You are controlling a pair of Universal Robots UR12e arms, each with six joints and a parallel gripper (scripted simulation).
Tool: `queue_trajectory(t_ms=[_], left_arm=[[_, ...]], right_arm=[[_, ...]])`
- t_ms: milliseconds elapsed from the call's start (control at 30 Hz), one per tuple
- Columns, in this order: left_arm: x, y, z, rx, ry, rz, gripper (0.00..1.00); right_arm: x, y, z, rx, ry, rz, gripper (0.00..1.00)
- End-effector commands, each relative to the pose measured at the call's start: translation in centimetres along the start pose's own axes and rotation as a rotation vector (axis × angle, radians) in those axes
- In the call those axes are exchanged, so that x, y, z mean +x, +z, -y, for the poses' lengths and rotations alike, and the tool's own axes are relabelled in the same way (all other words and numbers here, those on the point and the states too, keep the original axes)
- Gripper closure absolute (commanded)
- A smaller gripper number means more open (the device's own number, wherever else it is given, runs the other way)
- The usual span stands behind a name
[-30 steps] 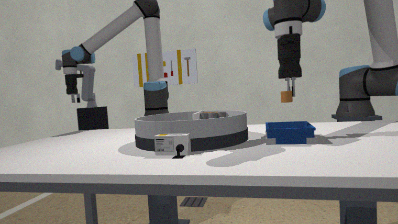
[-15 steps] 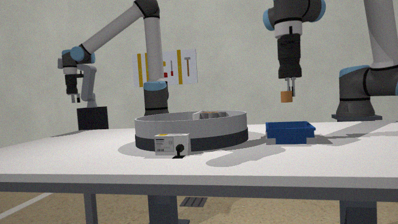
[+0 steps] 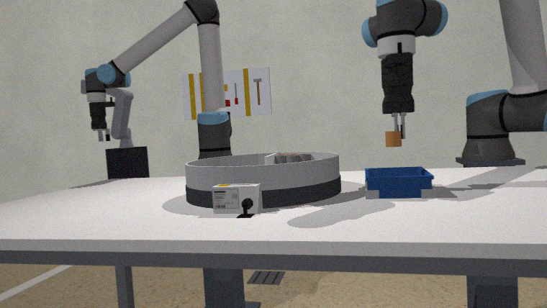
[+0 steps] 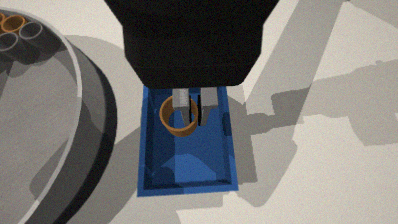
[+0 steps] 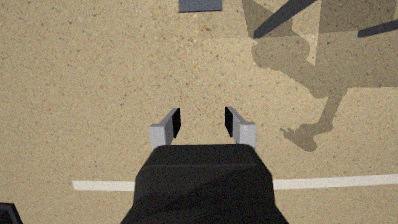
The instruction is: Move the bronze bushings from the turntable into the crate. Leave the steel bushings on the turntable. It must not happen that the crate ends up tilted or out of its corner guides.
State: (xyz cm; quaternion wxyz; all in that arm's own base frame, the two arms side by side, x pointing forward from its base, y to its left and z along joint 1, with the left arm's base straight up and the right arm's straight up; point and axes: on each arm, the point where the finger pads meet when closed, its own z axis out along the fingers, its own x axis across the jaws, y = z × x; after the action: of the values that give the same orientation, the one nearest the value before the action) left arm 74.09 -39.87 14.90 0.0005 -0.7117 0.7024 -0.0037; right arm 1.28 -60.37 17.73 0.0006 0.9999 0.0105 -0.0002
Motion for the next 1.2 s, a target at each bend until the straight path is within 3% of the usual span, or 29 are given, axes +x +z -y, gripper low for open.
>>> queue_trajectory(t_ms=[0,333,467,1167], left_arm=[[-0.3,3.3,-0.2,-0.008,0.001,0.006,1.00],[-0.3,6.1,-0.2,-0.008,0.001,0.006,1.00],[-0.1,5.6,0.0,-0.002,0.001,0.001,1.00],[-0.1,5.8,0.0,-0.004,0.001,0.003,1.00]], right_arm=[[0.1,0.0,0.0,0.001,-0.001,0.000,0.00],[0.1,0.0,0.0,0.001,-0.001,0.000,0.00],[0.1,0.0,0.0,0.001,-0.001,0.000,0.00],[0.1,0.0,0.0,0.001,-0.001,0.000,0.00]])
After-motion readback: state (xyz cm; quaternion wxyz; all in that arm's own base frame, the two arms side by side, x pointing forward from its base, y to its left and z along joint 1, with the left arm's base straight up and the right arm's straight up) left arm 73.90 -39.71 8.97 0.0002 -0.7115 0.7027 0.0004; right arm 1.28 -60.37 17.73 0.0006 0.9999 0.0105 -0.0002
